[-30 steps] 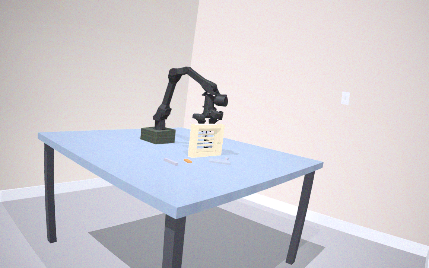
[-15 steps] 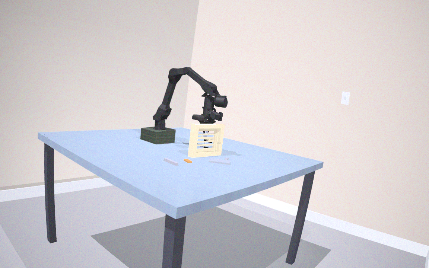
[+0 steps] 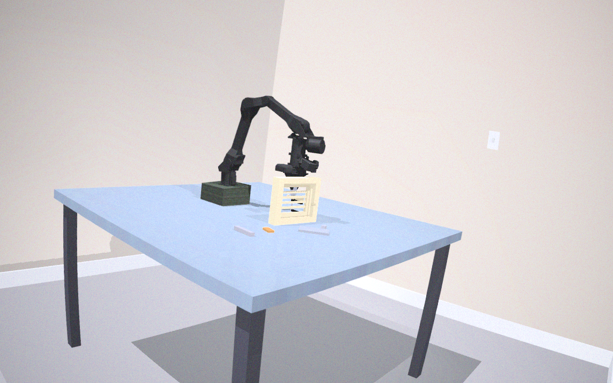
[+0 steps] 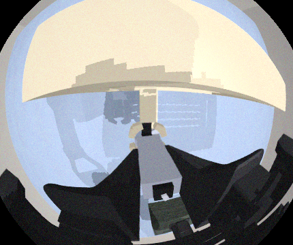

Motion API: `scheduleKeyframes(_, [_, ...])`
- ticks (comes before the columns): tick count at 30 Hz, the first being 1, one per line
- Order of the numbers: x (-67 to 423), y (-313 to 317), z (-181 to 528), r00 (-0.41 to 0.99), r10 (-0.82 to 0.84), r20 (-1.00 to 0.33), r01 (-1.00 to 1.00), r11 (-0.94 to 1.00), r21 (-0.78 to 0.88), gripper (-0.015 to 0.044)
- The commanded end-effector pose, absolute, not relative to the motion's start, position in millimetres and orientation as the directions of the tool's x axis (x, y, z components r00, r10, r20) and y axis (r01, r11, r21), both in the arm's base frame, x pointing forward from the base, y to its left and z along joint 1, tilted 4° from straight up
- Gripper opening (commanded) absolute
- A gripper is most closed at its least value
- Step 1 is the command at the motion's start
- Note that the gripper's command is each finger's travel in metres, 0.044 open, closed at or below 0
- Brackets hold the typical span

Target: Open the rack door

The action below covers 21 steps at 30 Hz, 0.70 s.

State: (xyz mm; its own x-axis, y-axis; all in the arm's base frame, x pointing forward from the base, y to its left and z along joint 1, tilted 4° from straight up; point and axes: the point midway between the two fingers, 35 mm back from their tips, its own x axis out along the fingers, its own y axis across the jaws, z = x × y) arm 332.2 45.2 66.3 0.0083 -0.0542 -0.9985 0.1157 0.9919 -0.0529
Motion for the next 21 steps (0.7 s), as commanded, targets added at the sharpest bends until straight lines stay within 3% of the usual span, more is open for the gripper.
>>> scheduleKeyframes(1, [330.8, 45.3, 64.5, 0.003, -0.053, -0.999, -0.034, 0.998, -0.053, 0.0014])
scheduleKeyframes(11, [330.8, 45.3, 64.5, 0.003, -0.053, -0.999, -0.502, 0.863, -0.047, 0.0014])
scheduleKeyframes(21, [330.7, 45.3, 64.5, 0.003, -0.053, -0.999, -0.852, 0.523, -0.03, 0.0014])
